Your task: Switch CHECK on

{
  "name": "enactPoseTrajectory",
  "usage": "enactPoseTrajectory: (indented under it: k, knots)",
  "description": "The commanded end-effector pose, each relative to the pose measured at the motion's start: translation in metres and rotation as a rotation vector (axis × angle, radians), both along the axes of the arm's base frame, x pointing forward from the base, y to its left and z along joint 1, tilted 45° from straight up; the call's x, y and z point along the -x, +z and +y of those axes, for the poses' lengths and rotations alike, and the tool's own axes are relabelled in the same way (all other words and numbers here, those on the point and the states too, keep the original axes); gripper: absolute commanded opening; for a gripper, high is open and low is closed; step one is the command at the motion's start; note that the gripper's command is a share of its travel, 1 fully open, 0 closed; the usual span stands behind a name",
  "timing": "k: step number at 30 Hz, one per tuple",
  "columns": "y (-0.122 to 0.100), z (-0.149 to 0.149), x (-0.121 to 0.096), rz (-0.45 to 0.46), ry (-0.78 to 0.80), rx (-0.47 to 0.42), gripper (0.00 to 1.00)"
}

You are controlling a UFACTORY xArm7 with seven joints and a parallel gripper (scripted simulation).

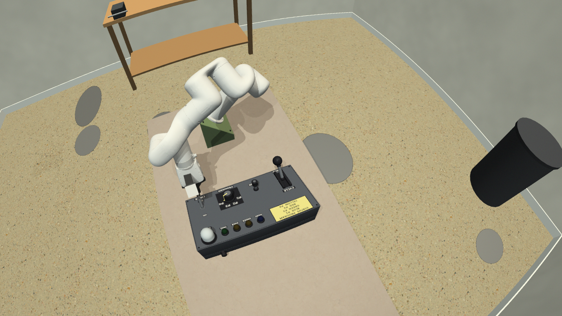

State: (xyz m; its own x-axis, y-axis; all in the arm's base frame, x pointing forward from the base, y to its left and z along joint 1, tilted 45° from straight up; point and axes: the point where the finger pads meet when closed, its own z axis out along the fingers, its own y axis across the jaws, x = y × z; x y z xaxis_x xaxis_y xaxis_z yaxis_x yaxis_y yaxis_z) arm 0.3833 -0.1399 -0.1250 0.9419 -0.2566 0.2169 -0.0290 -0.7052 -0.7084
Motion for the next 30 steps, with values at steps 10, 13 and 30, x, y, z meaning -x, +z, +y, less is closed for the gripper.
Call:
enactPoseTrajectory:
  k: [10,13,30]
  knots:
    - [0.002,-0.004,-0.006,-0.002,-0.001,0.003,0.0]
    - [0.002,-0.004,-0.008,-0.002,-0.001,0.003,0.0]
    - [0.005,-0.008,-0.021,-0.002,-0.001,0.003,0.0]
